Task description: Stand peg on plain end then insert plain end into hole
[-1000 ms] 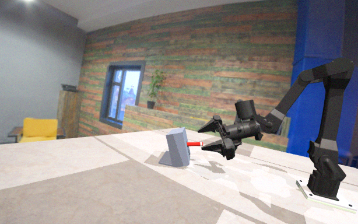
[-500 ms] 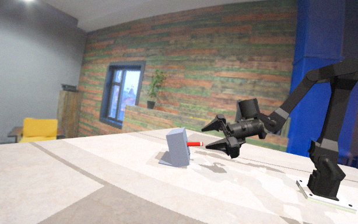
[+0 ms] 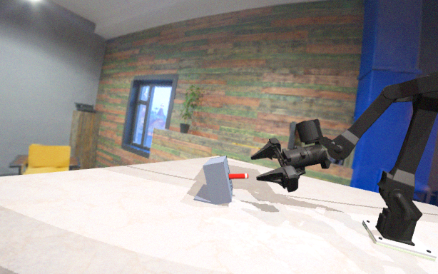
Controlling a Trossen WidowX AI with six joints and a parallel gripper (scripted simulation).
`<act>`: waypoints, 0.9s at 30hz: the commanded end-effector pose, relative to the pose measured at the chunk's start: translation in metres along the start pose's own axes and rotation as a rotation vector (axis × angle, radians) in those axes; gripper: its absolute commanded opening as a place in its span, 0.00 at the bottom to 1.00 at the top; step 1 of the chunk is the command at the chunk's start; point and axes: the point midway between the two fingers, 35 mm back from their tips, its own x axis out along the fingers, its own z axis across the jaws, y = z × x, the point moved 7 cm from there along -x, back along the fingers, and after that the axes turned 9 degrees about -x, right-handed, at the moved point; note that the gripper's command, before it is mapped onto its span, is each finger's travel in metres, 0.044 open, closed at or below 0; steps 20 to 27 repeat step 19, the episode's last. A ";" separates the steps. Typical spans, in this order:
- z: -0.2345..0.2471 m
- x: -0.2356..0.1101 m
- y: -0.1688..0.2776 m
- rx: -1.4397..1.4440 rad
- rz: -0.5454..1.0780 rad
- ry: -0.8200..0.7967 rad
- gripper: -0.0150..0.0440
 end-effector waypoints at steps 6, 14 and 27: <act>0.000 -0.010 0.000 -0.002 0.002 0.001 1.00; 0.001 -0.017 0.000 -0.003 0.002 0.000 1.00; 0.001 -0.022 0.000 -0.003 0.002 -0.001 1.00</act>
